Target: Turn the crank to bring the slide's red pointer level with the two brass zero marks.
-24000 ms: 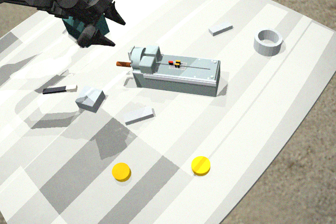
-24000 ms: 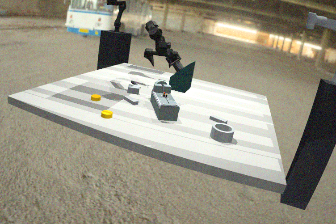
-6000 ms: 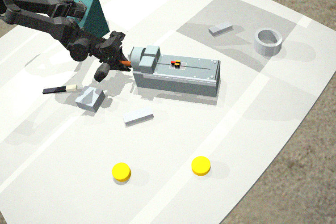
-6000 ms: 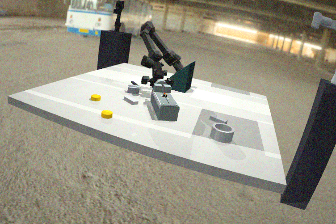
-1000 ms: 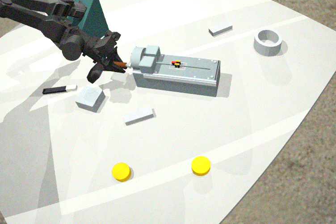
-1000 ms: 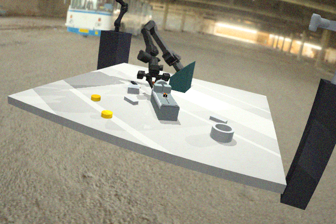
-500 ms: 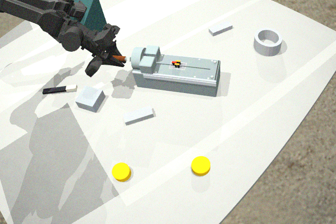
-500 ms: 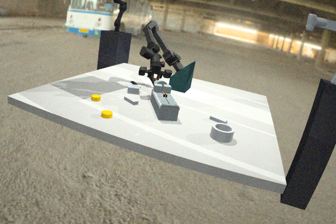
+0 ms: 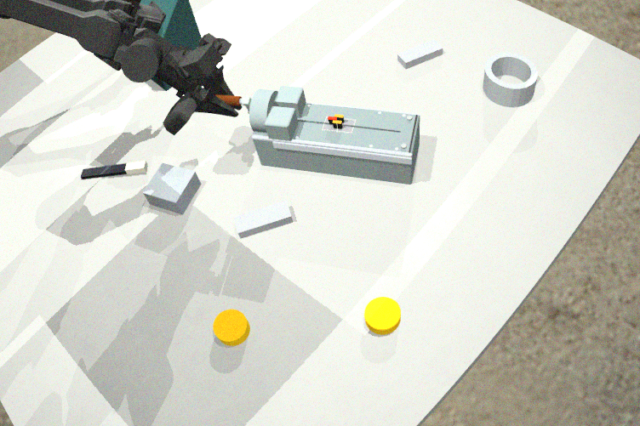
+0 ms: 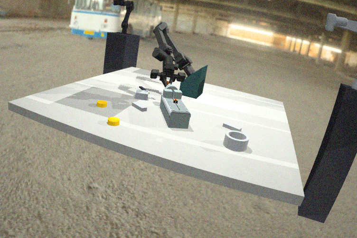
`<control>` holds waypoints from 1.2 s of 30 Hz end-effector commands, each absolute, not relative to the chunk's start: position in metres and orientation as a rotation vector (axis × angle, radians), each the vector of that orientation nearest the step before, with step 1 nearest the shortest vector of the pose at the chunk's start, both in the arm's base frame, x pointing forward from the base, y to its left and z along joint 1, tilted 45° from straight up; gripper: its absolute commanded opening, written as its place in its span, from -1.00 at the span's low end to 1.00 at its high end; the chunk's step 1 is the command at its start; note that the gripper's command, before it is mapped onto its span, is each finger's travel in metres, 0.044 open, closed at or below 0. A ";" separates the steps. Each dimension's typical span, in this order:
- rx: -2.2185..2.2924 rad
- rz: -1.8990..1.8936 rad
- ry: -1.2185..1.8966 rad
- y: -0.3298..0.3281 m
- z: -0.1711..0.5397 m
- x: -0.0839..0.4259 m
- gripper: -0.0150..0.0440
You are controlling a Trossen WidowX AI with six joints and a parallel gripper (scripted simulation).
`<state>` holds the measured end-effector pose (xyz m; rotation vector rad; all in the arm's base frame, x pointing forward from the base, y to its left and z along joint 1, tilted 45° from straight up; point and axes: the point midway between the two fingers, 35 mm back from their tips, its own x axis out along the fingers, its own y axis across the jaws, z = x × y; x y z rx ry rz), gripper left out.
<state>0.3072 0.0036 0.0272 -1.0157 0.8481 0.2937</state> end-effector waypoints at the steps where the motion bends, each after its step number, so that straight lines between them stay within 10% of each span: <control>1: -1.013 0.309 0.844 0.010 0.023 0.301 -0.49; 36: -1.013 0.310 0.845 0.014 0.013 0.294 -0.49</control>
